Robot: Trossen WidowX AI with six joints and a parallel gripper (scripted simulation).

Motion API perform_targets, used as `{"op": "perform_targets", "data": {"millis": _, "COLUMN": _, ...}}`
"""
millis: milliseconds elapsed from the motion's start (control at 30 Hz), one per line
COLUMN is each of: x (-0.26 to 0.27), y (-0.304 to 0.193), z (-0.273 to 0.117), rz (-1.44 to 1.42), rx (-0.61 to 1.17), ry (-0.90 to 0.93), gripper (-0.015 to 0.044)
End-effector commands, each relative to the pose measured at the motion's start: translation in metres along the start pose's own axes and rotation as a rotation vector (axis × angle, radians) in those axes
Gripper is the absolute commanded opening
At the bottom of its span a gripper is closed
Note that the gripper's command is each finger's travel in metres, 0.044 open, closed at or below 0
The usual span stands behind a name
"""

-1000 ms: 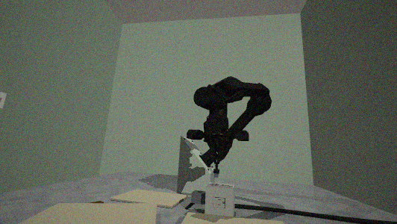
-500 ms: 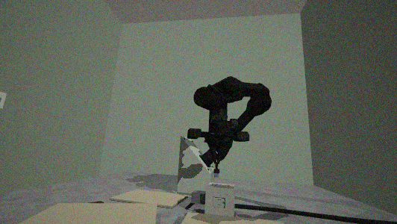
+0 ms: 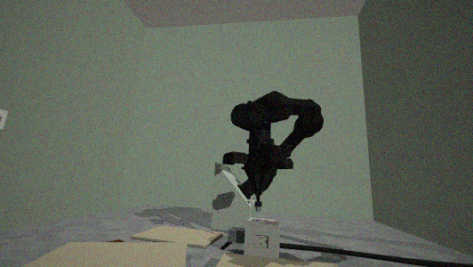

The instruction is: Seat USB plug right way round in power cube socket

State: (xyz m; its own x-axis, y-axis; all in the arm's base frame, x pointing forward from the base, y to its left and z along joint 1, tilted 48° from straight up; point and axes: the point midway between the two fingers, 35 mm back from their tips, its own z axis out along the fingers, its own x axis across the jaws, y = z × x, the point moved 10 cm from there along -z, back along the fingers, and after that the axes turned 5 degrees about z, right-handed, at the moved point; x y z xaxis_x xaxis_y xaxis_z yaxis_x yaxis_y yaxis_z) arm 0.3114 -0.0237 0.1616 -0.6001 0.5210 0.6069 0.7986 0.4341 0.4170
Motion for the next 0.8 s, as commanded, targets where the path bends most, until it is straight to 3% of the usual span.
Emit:
{"op": "perform_targets", "data": {"millis": 0, "x": 0.0002, "y": 0.0002, "z": 0.0006, "rz": -0.103, "rx": 0.001, "ry": 0.001, "gripper": 0.0000}}
{"op": "perform_targets", "data": {"millis": 767, "x": 0.0002, "y": 0.0002, "z": 0.0006, "rz": -0.706, "rx": 0.001, "ry": 0.001, "gripper": 0.0000}}
